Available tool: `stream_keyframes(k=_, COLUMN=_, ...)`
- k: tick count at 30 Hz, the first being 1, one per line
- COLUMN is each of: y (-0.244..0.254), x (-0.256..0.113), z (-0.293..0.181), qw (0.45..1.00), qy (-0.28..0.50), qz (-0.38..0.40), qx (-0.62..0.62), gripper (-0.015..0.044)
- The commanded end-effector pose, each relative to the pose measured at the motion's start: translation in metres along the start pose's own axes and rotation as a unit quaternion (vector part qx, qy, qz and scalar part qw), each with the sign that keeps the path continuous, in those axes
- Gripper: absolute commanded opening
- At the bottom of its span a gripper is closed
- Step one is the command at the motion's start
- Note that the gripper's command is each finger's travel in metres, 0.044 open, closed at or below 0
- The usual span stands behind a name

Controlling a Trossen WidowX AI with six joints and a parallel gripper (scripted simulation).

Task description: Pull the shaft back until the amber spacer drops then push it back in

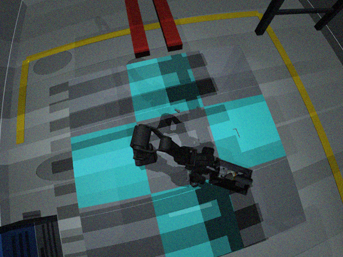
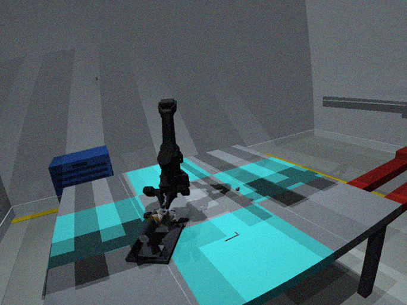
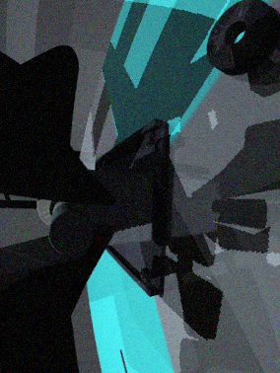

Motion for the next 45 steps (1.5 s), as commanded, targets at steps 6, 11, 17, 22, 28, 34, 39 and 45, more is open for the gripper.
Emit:
stream_keyframes(k=6, y=0.0003, x=-0.0012, z=0.0018, qw=1.000, qy=-0.001, qz=0.000, qx=0.002, gripper=0.0000)
stream_keyframes(k=11, y=0.0004, x=-0.0017, z=0.0022, qw=1.000, qy=-0.001, qz=0.000, qx=0.002, gripper=0.0000)
stream_keyframes(k=17, y=0.0005, x=-0.0022, z=0.0028, qw=1.000, qy=-0.001, qz=0.000, qx=0.002, gripper=0.0000)
stream_keyframes(k=22, y=0.0006, x=-0.0027, z=0.0032, qw=1.000, qy=-0.001, qz=0.000, qx=0.002, gripper=0.0000)
stream_keyframes(k=28, y=0.0007, x=-0.0032, z=0.0038, qw=1.000, qy=-0.001, qz=0.000, qx=0.002, gripper=0.0000)
stream_keyframes(k=34, y=0.0008, x=-0.0037, z=0.0043, qw=1.000, qy=-0.001, qz=0.000, qx=0.002, gripper=0.0000)
stream_keyframes(k=39, y=0.0008, x=-0.0042, z=0.0047, qw=1.000, qy=-0.001, qz=0.000, qx=0.002, gripper=0.0000)
stream_keyframes(k=45, y=0.0009, x=-0.0047, z=0.0053, qw=1.000, qy=-0.001, qz=0.000, qx=0.002, gripper=0.0000)
Point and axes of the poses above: the point midway between the two fingers, 35 mm back from their tips, its own x axis out along the fingers, its own y axis across the jaws, z = x × y, the point moved 8 cm from there along -x, back along the fingers, and after that the axes turned 10 degrees about x, right-handed, at the moved point
